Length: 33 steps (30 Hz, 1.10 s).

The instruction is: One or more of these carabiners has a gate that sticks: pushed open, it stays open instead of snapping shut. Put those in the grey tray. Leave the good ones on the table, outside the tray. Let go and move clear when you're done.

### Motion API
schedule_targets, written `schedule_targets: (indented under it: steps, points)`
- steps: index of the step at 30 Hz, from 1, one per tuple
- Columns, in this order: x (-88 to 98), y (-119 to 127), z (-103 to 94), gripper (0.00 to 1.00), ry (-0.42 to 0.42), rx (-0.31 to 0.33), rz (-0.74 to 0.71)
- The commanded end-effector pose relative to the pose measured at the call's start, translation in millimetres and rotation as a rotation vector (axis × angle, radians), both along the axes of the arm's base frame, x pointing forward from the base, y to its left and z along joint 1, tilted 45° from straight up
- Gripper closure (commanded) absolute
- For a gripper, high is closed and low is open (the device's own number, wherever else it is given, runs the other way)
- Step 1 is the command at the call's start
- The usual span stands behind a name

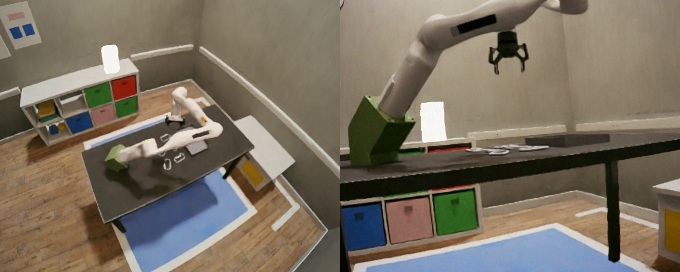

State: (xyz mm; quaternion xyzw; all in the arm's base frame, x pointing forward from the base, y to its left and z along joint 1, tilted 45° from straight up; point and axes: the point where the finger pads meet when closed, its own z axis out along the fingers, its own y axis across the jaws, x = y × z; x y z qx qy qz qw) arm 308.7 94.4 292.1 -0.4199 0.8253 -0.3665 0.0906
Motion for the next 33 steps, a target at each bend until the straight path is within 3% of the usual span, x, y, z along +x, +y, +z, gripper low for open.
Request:
schedule_targets:
  steps: [1,4,16,17,33]
  points:
    - [-0.1,0.4,0.5,0.0,0.146,-0.133,0.198]
    - [-0.1,0.4,0.5,0.0,0.18,-0.164,0.244]
    - [-0.1,0.4,0.5,0.0,0.18,-0.164,0.244]
    - [-1.0,-0.5,0.2,0.0,0.26,-0.237,0.352]
    - [-1.0,-0.5,0.2,0.0,0.26,-0.237,0.352]
